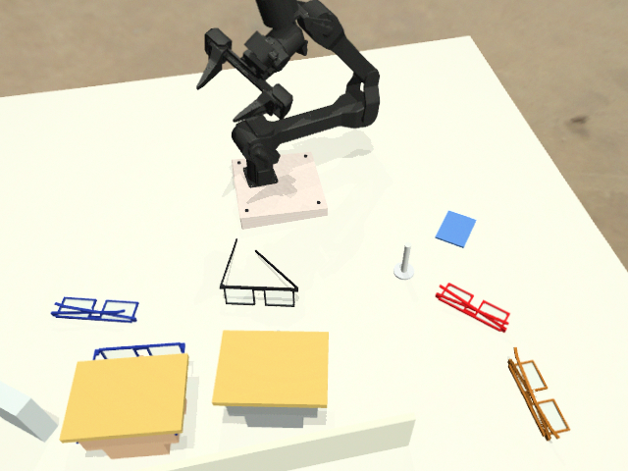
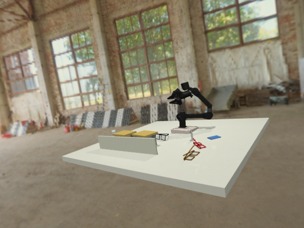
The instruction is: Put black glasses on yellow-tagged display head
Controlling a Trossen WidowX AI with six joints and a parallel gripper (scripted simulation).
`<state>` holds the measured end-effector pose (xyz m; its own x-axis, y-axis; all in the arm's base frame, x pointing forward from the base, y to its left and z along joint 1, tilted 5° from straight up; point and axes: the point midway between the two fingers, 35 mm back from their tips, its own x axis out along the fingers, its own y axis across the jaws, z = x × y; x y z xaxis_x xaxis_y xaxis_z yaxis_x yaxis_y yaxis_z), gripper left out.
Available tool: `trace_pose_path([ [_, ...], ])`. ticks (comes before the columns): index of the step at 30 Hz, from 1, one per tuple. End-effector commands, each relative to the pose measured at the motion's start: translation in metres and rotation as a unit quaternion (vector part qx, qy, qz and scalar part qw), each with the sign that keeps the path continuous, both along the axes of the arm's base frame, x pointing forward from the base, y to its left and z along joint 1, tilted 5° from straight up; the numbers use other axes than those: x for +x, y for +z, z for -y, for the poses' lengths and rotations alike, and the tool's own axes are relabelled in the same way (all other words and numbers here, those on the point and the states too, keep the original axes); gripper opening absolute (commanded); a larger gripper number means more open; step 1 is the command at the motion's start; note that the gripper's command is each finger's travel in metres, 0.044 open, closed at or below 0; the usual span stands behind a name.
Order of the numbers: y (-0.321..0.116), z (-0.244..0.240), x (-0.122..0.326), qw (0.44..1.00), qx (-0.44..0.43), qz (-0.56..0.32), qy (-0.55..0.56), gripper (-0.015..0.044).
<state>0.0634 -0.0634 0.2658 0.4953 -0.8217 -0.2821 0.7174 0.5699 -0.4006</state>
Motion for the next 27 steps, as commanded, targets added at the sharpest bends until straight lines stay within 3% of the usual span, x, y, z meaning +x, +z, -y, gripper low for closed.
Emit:
trace_pose_path([
  [1, 0.0, 0.0, 0.0, 1.0, 0.0, 0.0, 0.0, 0.0426],
  [8, 0.0, 0.0, 0.0, 1.0, 0.0, 0.0, 0.0, 0.044],
  [17, -0.003, 0.04, 0.025, 0.982, 0.064, -0.131, 0.12, 0.0204],
  [27, -0.037, 0.081, 0.085, 0.891, 0.11, -0.317, 0.306, 0.02],
])
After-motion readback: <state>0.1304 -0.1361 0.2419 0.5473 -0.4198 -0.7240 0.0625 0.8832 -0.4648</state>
